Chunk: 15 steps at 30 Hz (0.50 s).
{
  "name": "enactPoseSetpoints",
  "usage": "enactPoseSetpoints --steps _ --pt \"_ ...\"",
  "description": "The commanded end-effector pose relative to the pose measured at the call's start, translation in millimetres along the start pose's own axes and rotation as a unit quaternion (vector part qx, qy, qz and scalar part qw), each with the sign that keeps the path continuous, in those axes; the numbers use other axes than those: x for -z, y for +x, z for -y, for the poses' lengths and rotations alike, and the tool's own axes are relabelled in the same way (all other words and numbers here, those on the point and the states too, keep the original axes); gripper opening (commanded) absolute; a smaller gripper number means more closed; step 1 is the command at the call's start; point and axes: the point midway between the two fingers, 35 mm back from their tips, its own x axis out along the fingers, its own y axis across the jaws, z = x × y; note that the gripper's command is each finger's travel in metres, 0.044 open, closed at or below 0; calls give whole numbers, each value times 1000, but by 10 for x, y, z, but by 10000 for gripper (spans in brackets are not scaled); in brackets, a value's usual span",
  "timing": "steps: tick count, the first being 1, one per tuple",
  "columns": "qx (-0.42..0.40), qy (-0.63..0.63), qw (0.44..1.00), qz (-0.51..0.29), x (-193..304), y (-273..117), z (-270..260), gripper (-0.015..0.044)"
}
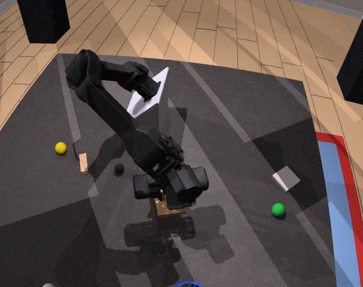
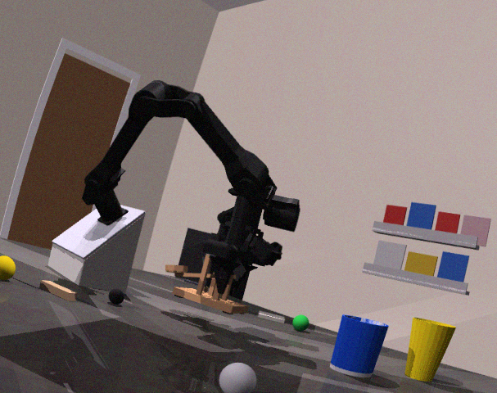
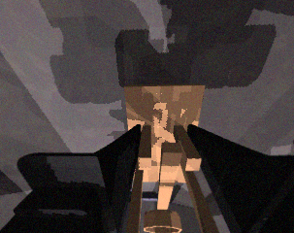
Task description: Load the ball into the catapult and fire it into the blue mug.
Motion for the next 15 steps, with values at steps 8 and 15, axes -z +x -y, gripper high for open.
enactPoseSetpoints --steps 8,15 --pt "-2 2 1000 0 -16 82 11 0" --pt "-2 2 1000 0 -14 197 11 0"
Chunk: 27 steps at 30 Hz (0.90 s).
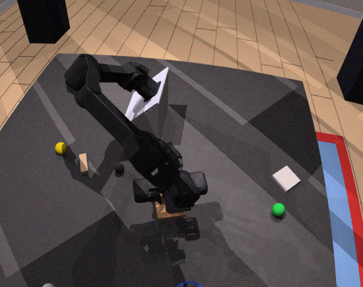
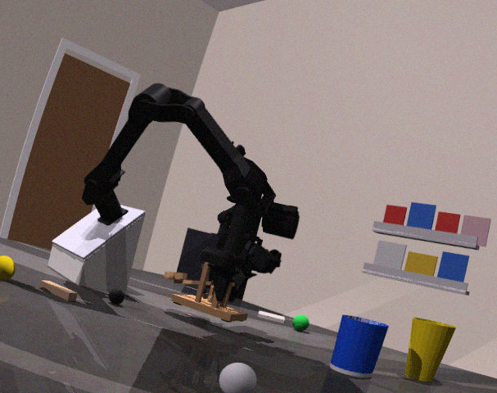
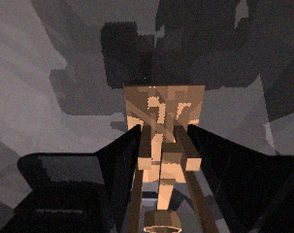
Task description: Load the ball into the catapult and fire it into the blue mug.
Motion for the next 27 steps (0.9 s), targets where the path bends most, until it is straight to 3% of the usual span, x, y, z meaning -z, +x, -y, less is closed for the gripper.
enactPoseSetpoints --steps 1,23,27 --pt "2 -5 1000 0 18 68 -9 0" --pt "1 -1 1000 -1 14 276 5 0" --pt "1 -1 1000 -1 14 276 5 105"
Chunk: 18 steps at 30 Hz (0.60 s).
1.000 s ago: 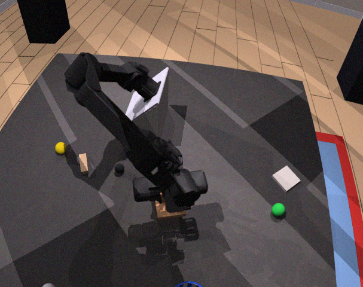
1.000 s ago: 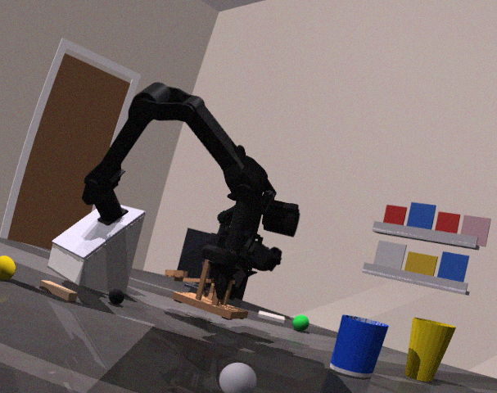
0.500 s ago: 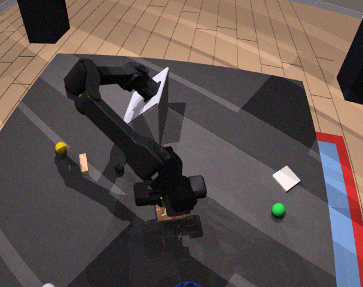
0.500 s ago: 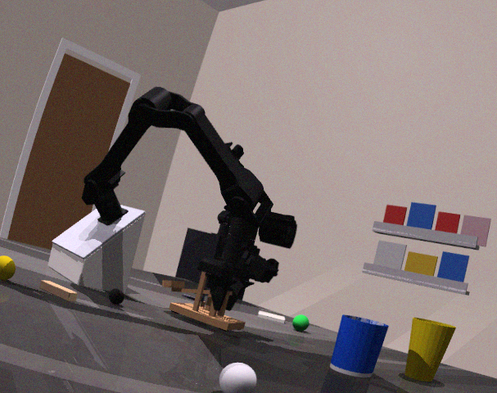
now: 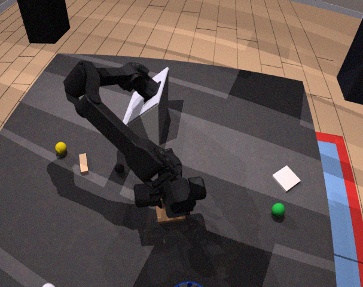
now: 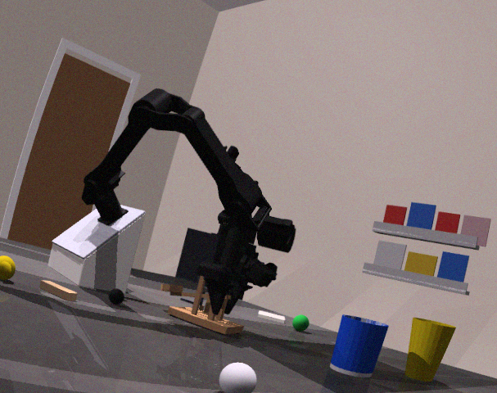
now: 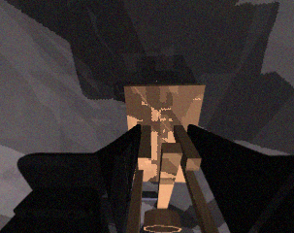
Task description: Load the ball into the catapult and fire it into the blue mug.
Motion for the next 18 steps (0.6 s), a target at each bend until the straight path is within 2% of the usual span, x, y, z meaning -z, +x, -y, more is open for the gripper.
enactPoseSetpoints --steps 1,10,13,16,18 --pt "0 1 1000 0 -4 -8 1 131" --pt "0 1 1000 0 -4 -8 1 368" --pt "-2 0 1000 2 -34 -240 -8 440" --pt "-3 -1 1000 2 -35 -766 -17 440" --pt "-2 -1 1000 1 -10 -987 -15 440"
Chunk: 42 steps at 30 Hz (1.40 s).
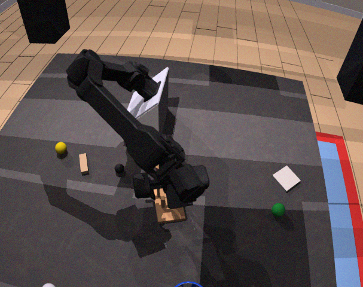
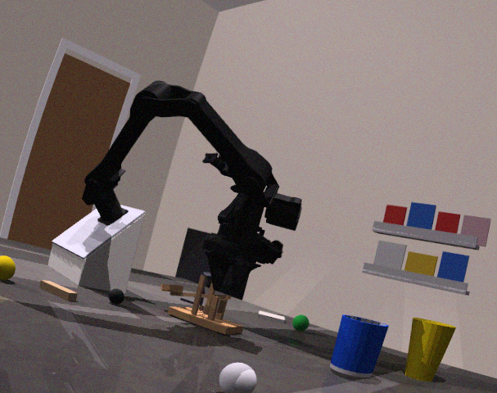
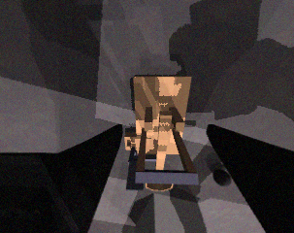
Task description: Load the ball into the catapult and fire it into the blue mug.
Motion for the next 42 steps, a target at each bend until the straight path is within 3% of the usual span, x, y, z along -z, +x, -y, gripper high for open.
enactPoseSetpoints --steps 1,4,12,17,42 --pt "-2 7 1000 13 -19 -515 13 440" --pt "-1 2 1000 18 -47 -350 -12 440" --pt "1 4 1000 12 13 -477 15 440" --pt "1 4 1000 12 0 -29 18 440" --pt "1 4 1000 12 -13 298 18 440"
